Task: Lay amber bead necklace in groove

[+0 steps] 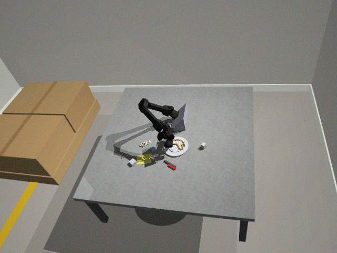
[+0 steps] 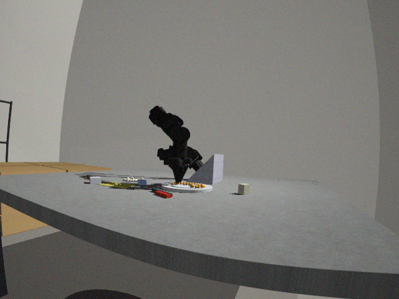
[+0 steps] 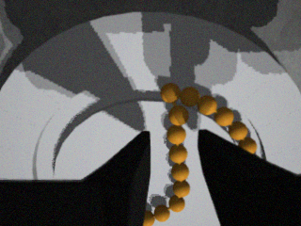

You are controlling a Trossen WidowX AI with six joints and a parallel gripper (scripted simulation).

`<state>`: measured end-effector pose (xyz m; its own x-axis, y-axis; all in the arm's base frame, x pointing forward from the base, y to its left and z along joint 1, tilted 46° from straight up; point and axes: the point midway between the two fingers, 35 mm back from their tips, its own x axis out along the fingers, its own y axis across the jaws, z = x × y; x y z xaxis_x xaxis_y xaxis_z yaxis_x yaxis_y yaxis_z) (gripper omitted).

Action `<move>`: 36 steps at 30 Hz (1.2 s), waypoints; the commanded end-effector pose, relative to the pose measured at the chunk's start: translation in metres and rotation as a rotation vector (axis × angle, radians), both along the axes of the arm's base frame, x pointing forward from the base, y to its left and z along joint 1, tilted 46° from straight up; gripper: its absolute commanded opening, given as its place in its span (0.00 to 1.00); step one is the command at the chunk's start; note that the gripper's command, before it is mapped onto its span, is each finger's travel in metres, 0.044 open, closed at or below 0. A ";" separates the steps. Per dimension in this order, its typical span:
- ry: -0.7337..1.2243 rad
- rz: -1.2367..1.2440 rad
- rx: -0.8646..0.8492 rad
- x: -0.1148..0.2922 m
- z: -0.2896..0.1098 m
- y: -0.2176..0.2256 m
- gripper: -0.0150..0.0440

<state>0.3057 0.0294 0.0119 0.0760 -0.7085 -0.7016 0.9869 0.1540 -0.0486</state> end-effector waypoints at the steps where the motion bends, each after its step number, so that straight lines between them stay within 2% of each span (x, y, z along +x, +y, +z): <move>1: 0.004 0.001 -0.007 -0.001 -0.003 -0.005 0.46; 4: 0.004 0.001 -0.007 -0.001 -0.003 -0.005 0.46; 9: 0.001 -0.001 -0.001 0.000 -0.002 -0.002 0.25; 36: 0.001 -0.001 -0.001 0.000 -0.002 -0.002 0.25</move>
